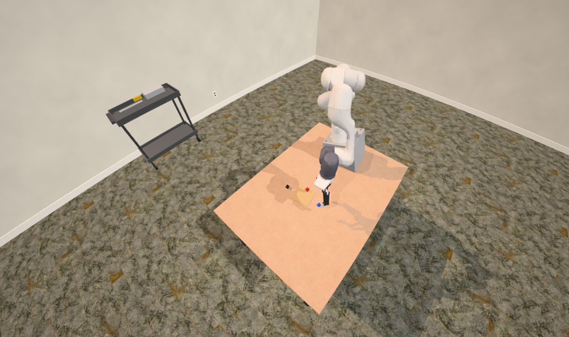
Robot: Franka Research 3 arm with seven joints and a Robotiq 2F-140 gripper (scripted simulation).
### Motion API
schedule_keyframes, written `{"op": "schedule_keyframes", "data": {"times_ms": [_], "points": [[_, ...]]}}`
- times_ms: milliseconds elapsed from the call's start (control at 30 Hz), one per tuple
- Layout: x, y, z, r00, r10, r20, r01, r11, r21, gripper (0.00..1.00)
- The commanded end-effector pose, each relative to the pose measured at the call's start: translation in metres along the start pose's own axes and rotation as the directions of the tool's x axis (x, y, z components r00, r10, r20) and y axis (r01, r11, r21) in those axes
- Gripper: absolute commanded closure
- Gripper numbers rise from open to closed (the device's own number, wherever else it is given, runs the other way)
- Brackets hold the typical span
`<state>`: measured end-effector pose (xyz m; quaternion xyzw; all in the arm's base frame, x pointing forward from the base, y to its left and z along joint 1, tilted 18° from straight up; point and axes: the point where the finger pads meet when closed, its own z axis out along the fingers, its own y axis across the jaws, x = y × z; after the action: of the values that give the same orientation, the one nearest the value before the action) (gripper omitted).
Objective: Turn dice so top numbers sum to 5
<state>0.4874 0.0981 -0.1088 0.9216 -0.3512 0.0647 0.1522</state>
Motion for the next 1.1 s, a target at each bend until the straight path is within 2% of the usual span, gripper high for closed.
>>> {"op": "schedule_keyframes", "data": {"times_ms": [0, 233, 300, 433, 467, 1067], "points": [[0.0009, -0.0025, 0.0005, 0.986, -0.168, 0.002, 0.168, 0.986, 0.014, 0.0], [0.0005, -0.0044, 0.0027, 0.95, -0.312, -0.002, 0.312, 0.95, 0.022, 0.0], [0.0005, -0.0044, 0.0027, 0.95, -0.312, -0.002, 0.312, 0.95, 0.022, 0.0], [0.0002, -0.0058, 0.0037, 0.919, -0.394, -0.005, 0.394, 0.919, 0.027, 0.0], [0.0002, -0.0058, 0.0037, 0.919, -0.394, -0.005, 0.394, 0.919, 0.027, 0.79], [0.0002, -0.0058, 0.0037, 0.919, -0.394, -0.005, 0.394, 0.919, 0.027, 0.79]]}}
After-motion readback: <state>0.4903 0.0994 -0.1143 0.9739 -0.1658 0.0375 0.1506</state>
